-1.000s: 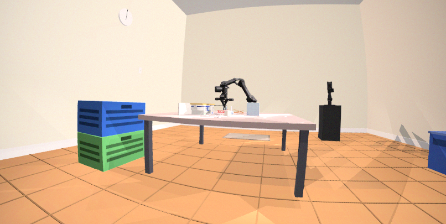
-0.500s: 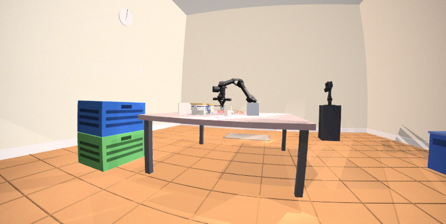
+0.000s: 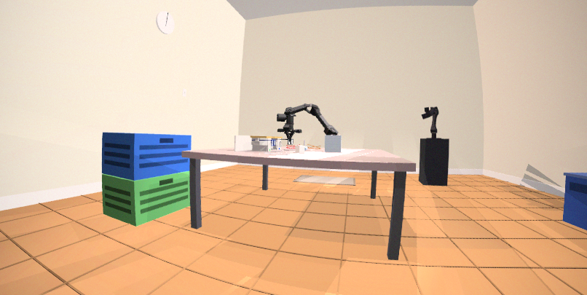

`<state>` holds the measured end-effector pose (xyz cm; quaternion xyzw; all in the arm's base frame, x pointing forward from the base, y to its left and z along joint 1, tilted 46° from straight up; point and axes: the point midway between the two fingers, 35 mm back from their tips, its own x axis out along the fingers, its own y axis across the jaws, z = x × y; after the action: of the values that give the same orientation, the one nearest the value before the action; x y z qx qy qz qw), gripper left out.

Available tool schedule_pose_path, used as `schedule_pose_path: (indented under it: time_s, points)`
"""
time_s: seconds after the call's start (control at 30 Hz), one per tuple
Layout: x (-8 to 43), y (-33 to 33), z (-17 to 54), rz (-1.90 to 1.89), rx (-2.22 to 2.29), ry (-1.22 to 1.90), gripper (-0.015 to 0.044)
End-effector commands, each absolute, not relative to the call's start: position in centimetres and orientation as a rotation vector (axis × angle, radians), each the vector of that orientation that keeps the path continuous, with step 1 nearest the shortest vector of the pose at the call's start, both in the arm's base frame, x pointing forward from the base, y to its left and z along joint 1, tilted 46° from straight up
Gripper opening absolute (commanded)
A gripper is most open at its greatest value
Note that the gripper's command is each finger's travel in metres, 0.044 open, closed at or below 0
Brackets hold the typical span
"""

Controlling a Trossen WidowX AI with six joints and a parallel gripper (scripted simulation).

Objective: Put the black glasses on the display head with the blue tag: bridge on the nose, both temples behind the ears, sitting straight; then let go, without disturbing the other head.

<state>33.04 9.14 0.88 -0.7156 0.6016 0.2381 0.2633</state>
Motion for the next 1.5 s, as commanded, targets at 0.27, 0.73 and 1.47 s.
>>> schedule_pose_path:
  time_s: [0.27, 0.73, 1.47]
  points:
    - [34.9, 9.2, 1.0, 0.643, -1.941, 1.630, 0.0000]
    - [37.1, 9.5, 1.2, 0.642, -1.941, 1.629, 0.0000]
    - [39.8, 9.8, 1.5, 0.640, -1.941, 1.628, 0.0000]
